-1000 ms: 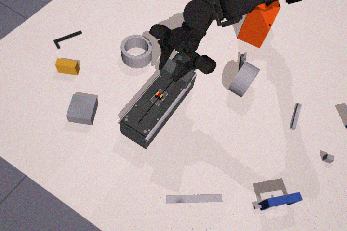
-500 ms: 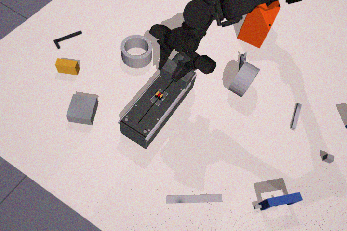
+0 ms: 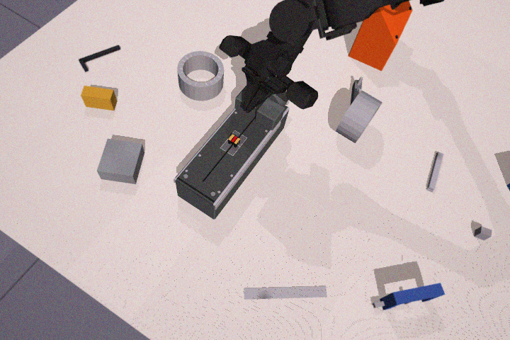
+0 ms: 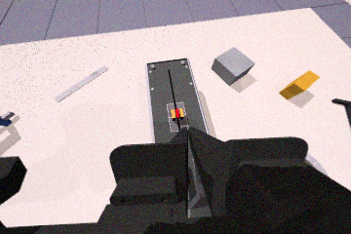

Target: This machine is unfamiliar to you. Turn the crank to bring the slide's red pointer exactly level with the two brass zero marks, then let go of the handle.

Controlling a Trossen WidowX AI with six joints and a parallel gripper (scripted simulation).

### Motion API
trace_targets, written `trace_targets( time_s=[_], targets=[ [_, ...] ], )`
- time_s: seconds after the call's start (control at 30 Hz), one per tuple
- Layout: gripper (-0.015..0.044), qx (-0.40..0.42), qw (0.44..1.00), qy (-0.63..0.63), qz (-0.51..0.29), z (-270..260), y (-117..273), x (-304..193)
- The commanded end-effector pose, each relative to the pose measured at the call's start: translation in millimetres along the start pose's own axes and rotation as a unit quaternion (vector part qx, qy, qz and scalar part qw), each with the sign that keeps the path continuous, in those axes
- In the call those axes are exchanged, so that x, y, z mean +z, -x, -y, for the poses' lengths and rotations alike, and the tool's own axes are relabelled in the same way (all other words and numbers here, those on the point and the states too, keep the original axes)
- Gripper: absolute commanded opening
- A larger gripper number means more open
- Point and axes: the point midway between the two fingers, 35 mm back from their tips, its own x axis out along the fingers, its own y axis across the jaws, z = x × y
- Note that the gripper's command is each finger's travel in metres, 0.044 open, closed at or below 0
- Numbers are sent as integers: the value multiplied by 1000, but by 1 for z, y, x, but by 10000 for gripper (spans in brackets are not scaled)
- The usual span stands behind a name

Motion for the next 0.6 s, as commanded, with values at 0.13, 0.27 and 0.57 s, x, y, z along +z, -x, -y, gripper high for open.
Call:
trace_targets(
  time_s=[0.13,0.27,0.57],
  targets=[
    [0,0,1000,0,0,0,0,0],
    [0,0,1000,0,0,0,0,0],
    [131,0,1000,0,0,0,0,0]
  ],
)
